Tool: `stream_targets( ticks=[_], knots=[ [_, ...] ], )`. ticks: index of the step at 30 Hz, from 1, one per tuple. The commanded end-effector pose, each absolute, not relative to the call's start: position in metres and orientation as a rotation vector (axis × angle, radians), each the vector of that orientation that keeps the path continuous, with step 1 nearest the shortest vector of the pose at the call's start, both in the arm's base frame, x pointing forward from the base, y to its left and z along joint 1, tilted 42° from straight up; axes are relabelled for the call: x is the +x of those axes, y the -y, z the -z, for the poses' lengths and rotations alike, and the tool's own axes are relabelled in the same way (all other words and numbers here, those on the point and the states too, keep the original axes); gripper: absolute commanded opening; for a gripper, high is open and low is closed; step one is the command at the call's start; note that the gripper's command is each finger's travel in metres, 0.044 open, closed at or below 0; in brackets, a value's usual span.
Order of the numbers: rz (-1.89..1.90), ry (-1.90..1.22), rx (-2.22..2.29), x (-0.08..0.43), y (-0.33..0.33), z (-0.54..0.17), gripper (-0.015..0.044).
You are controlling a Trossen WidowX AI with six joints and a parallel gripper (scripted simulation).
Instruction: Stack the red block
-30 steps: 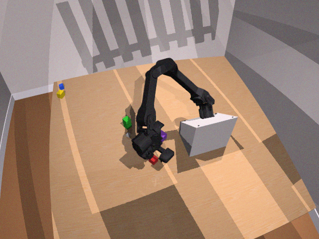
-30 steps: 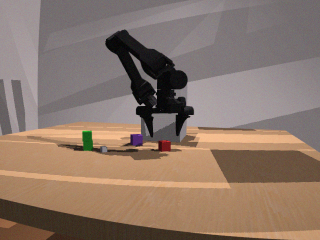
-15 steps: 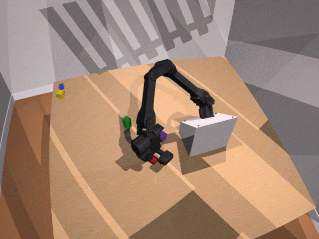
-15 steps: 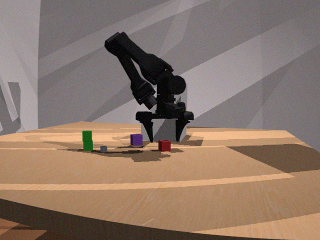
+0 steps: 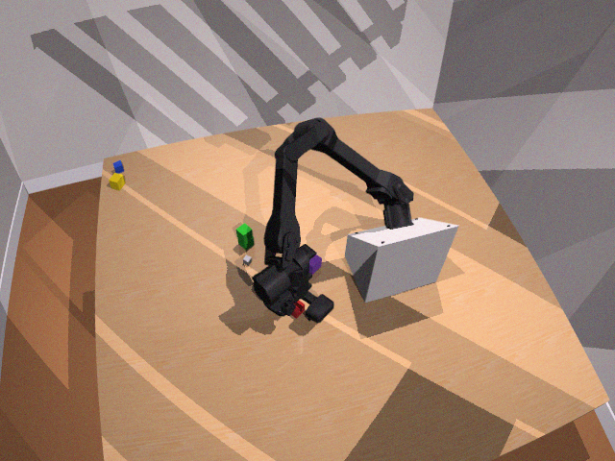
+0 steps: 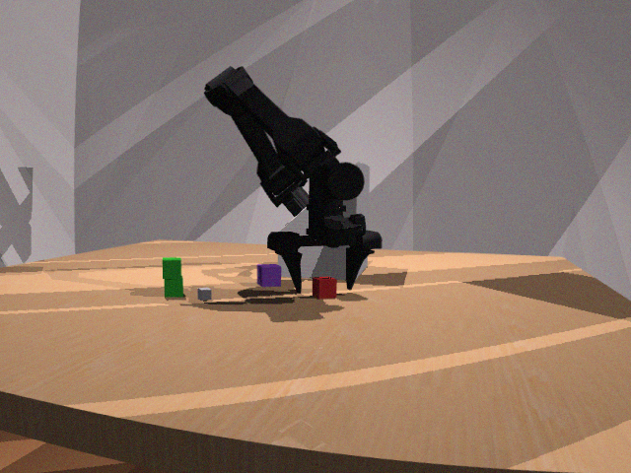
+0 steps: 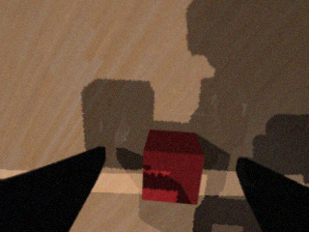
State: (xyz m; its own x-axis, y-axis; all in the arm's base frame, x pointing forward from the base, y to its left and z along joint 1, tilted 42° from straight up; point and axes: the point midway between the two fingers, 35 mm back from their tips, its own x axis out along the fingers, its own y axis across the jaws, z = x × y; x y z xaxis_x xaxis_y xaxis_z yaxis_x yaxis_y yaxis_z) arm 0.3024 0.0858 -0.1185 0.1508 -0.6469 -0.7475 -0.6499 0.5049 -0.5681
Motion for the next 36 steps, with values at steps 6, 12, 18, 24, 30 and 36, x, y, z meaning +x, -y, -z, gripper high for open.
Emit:
stream_targets(
  ticks=[6,12,18,24,30,36],
  knots=[
    [-0.004,-1.525,-1.171,0.303,-0.085,0.119,0.044],
    [-0.004,-1.525,-1.171,0.303,-0.085,0.119,0.0335],
    [-0.004,-1.525,-1.171,0.303,-0.085,0.119,0.0177],
    [-0.004,-1.525,-1.171,0.303,-0.085,0.119,0.0098],
    [-0.004,-1.525,-1.171,0.302,-0.09,0.114,0.0],
    [-0.005,-1.525,-1.17,0.297,-0.109,0.092,0.0]
  ],
)
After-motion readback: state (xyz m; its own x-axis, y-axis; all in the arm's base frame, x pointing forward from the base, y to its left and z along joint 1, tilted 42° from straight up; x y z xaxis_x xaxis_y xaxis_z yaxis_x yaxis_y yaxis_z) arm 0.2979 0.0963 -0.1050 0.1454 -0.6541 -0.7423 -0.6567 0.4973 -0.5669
